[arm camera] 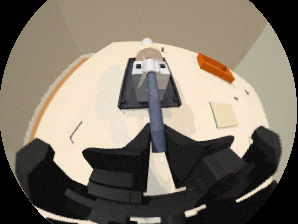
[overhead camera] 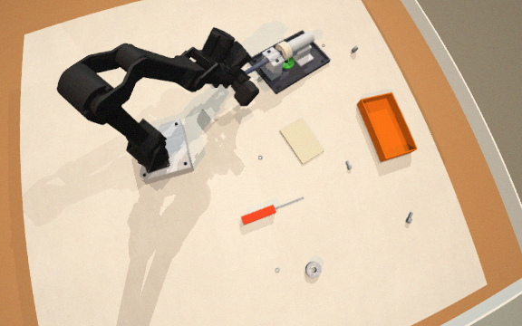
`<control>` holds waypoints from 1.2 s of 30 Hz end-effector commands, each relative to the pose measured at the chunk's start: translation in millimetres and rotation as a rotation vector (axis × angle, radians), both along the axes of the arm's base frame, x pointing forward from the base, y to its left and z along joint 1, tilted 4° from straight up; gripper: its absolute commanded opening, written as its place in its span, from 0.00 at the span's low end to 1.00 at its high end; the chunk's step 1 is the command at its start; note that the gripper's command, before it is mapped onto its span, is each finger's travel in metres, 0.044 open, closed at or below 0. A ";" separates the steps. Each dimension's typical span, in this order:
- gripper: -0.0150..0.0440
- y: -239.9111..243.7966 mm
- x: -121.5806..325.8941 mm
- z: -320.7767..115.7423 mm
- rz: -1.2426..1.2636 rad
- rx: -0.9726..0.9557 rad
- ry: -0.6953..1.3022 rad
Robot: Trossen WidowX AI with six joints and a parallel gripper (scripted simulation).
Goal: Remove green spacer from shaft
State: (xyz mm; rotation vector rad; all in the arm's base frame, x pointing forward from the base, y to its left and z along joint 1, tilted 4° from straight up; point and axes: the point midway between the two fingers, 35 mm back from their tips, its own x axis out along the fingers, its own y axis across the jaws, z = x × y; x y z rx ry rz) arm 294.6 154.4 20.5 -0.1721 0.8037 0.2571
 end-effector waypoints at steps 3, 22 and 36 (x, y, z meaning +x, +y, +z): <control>0.25 2.1 2.8 2.2 0.005 0.005 -0.007; 0.25 3.3 6.8 2.4 0.005 0.005 -0.007; 0.25 4.7 11.8 2.5 0.005 0.005 -0.007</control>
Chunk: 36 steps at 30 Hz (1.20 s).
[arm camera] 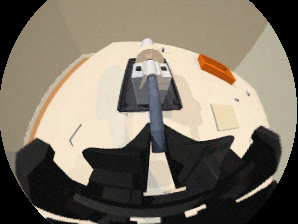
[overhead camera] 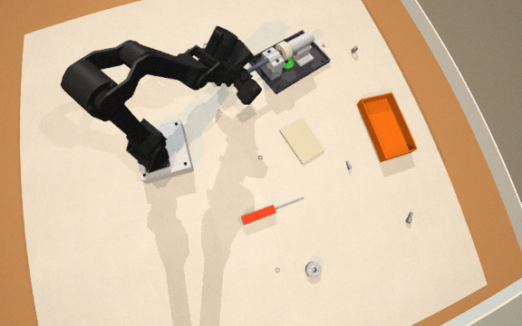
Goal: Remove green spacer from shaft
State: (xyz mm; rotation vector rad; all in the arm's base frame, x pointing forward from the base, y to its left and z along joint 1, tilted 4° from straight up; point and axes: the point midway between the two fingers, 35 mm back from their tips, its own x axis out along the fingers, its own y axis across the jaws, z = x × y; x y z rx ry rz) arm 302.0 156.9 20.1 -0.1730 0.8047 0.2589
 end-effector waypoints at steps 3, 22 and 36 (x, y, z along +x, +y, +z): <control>0.25 2.6 5.4 2.8 0.003 0.006 -0.009; 0.25 4.6 12.2 2.8 0.003 0.006 -0.009; 0.25 6.2 17.1 2.7 0.003 0.006 -0.010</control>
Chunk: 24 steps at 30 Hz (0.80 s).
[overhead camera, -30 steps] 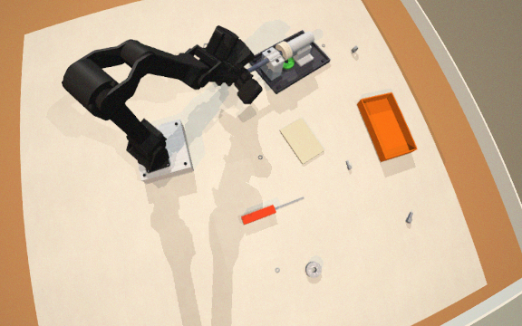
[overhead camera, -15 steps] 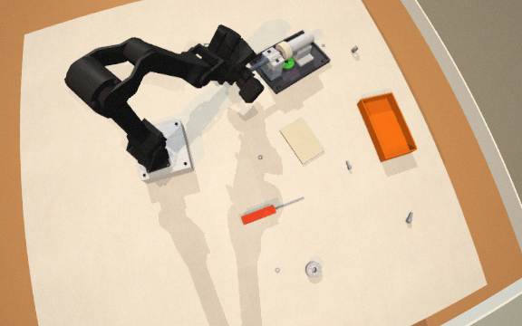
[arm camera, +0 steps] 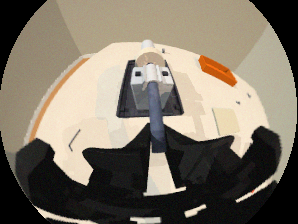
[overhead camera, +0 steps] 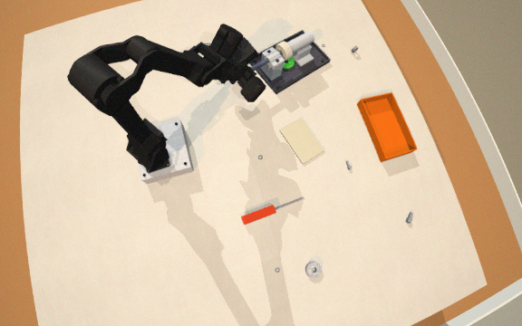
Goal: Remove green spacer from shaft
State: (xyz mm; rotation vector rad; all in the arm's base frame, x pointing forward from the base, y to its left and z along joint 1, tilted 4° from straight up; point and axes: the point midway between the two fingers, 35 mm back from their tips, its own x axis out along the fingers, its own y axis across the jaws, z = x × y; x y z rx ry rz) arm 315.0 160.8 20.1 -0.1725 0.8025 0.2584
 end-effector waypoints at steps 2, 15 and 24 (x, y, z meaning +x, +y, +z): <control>0.25 2.5 4.8 2.6 0.004 0.005 -0.008; 0.25 3.9 9.5 2.5 0.004 0.005 -0.008; 0.25 4.8 12.7 2.5 0.004 0.005 -0.008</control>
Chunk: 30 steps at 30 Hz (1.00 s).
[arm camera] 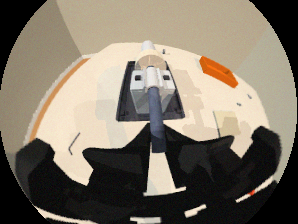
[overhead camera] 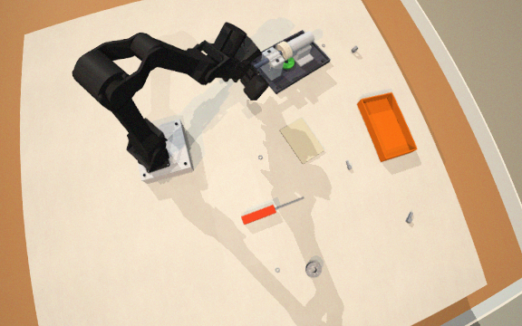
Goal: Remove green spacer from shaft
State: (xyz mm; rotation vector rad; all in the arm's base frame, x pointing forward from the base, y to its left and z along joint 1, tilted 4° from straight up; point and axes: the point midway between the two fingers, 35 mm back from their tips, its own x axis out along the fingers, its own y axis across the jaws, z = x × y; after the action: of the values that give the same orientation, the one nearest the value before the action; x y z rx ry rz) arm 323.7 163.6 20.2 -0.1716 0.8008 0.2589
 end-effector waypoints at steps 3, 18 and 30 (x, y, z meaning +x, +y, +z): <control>0.25 2.4 5.0 2.4 0.004 0.004 -0.007; 0.25 4.0 10.4 2.4 0.004 0.004 -0.007; 0.25 5.2 14.7 2.4 0.004 0.004 -0.008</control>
State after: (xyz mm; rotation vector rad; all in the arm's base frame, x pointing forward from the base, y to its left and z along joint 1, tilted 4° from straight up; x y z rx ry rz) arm 334.4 166.9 20.2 -0.1706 0.8002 0.2608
